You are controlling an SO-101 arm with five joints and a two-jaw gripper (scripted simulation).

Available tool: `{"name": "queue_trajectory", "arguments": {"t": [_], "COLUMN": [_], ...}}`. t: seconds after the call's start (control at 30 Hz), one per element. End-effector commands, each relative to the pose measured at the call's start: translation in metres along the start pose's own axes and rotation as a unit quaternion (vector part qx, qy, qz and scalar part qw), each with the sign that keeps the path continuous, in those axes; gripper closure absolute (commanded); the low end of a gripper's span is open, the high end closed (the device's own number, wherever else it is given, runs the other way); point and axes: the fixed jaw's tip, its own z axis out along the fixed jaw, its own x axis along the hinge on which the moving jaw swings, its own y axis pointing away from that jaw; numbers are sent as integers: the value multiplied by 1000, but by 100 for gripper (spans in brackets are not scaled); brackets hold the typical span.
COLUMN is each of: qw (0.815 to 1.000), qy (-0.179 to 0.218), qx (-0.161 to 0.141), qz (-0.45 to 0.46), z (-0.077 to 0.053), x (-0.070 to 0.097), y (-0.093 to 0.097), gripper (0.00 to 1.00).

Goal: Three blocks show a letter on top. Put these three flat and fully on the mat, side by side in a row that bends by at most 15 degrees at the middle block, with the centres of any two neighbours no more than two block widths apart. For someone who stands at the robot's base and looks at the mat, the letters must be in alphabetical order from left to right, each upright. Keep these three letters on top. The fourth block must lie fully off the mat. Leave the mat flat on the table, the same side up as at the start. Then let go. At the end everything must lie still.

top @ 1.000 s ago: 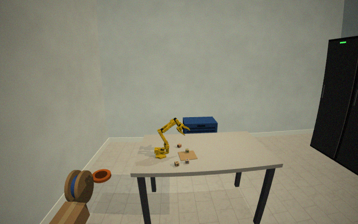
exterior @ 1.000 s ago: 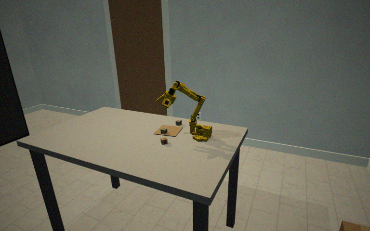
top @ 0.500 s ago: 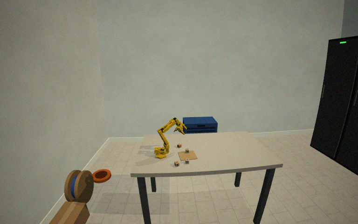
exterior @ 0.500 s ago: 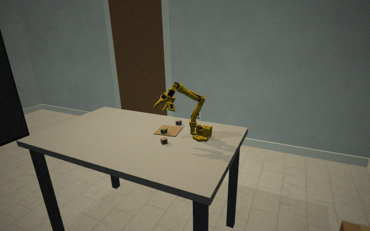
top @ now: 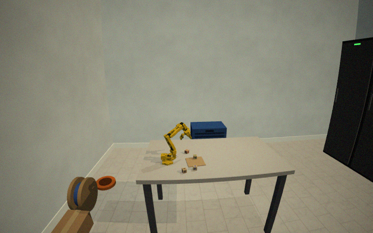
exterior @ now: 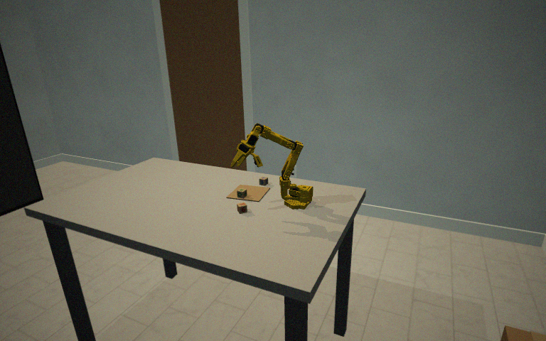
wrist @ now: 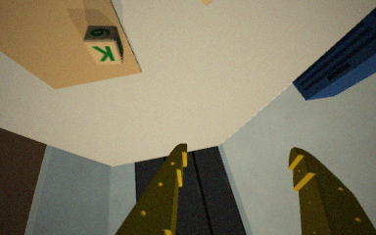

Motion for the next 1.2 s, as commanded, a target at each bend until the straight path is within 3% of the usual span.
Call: {"name": "queue_trajectory", "arguments": {"t": [0.0, 0.13, 0.6, 1.17], "qw": [995, 990, 948, 934], "qy": [38, 38, 38, 39], "qx": [28, 31, 46, 50], "qz": [-91, -130, -313, -352], "z": [-11, -10, -7, -7], "x": [7, 7, 1, 0], "y": [-13, -16, -33, -36], "gripper": [65, 65, 65, 65]}}
